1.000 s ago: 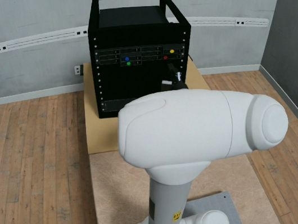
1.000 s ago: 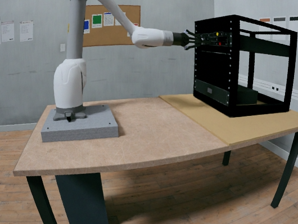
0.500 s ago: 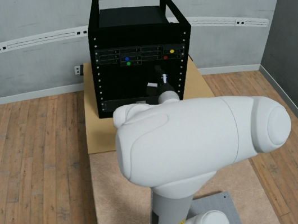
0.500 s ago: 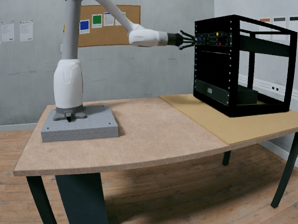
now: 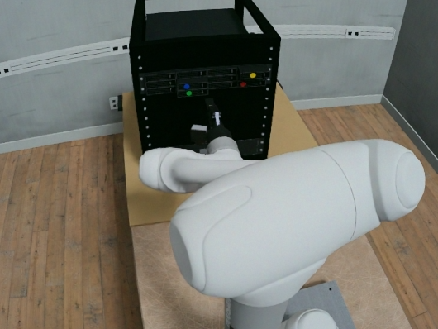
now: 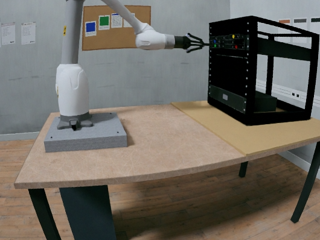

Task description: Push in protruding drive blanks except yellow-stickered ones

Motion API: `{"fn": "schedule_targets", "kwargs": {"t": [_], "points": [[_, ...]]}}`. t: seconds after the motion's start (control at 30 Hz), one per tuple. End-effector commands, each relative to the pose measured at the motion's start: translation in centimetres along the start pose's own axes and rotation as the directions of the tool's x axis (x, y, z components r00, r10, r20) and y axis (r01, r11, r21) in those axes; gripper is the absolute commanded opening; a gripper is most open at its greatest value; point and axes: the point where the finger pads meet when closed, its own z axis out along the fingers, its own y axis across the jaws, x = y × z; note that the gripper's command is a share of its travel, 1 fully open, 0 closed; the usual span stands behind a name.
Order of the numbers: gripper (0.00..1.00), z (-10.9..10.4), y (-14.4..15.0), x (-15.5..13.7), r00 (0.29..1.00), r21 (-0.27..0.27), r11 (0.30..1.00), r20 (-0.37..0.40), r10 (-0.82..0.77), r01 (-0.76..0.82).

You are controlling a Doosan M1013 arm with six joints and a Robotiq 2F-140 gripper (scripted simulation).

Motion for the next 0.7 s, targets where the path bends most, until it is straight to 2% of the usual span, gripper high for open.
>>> {"fn": "schedule_targets", "kwargs": {"t": [0.0,0.33,0.67], "points": [[0.1,0.3,0.2,1.8,1.0,-0.004,1.0,0.006,-0.003,0.003],[0.1,0.3,0.2,4.3,1.0,-0.004,1.0,0.006,-0.003,0.003],[0.1,0.3,0.3,4.8,1.0,-0.004,1.0,0.006,-0.003,0.003]]}}
